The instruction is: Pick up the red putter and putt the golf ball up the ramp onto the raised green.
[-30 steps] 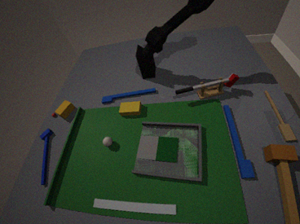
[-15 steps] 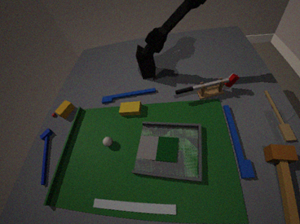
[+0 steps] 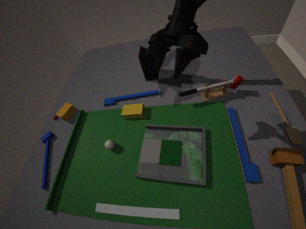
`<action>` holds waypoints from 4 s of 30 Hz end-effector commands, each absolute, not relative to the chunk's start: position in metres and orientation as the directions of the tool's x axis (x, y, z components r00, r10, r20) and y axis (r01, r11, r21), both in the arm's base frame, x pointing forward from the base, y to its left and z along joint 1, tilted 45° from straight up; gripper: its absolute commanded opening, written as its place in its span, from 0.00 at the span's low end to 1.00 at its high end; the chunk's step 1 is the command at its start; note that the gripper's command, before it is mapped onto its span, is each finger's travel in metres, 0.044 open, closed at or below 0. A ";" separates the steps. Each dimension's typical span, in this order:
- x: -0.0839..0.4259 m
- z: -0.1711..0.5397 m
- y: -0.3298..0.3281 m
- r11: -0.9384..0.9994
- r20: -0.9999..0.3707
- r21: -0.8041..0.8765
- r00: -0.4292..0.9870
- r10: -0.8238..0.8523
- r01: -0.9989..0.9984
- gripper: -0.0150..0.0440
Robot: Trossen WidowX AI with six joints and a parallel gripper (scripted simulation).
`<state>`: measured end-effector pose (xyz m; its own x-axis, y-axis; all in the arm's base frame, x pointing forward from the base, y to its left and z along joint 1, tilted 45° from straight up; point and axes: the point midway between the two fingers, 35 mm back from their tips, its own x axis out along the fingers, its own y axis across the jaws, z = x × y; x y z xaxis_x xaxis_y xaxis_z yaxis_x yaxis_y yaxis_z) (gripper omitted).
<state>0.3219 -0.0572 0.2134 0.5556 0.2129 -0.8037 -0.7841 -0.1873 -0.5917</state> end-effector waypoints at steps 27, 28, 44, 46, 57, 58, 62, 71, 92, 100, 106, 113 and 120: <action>0.236 0.108 0.119 -0.090 -0.508 -0.151 0.000 0.861 -0.984 1.00; 0.236 0.108 0.119 -0.090 -0.508 -0.151 0.000 0.861 -0.984 1.00; 0.238 0.087 0.139 -0.089 -0.507 -0.151 0.000 0.862 -0.984 1.00; 0.238 0.085 0.142 -0.090 -0.507 -0.151 0.000 0.862 -0.984 1.00; 0.238 0.075 0.152 -0.089 -0.506 -0.152 0.000 0.863 -0.984 1.00; 0.238 0.075 0.152 -0.089 -0.506 -0.152 0.000 0.863 -0.984 1.00; 0.239 0.078 0.151 -0.088 -0.504 -0.161 0.005 0.864 -0.983 0.87; 0.239 0.078 0.151 -0.088 -0.504 -0.161 0.005 0.864 -0.983 0.47; 0.243 0.101 0.121 -0.089 -0.521 -0.159 0.007 0.854 -0.983 0.25; 0.240 0.127 0.096 -0.089 -0.519 -0.156 0.005 0.855 -0.984 0.25; 0.235 0.147 0.081 -0.088 -0.509 -0.157 0.004 0.861 -0.984 0.25; 0.242 0.128 0.074 -0.051 -0.548 -0.112 0.018 0.836 -0.992 0.25; 0.256 0.110 0.048 0.056 -0.588 0.013 0.038 0.808 -0.998 0.25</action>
<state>0.2490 0.0603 0.1185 0.0292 0.8184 -0.5738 -0.9989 0.0032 -0.0462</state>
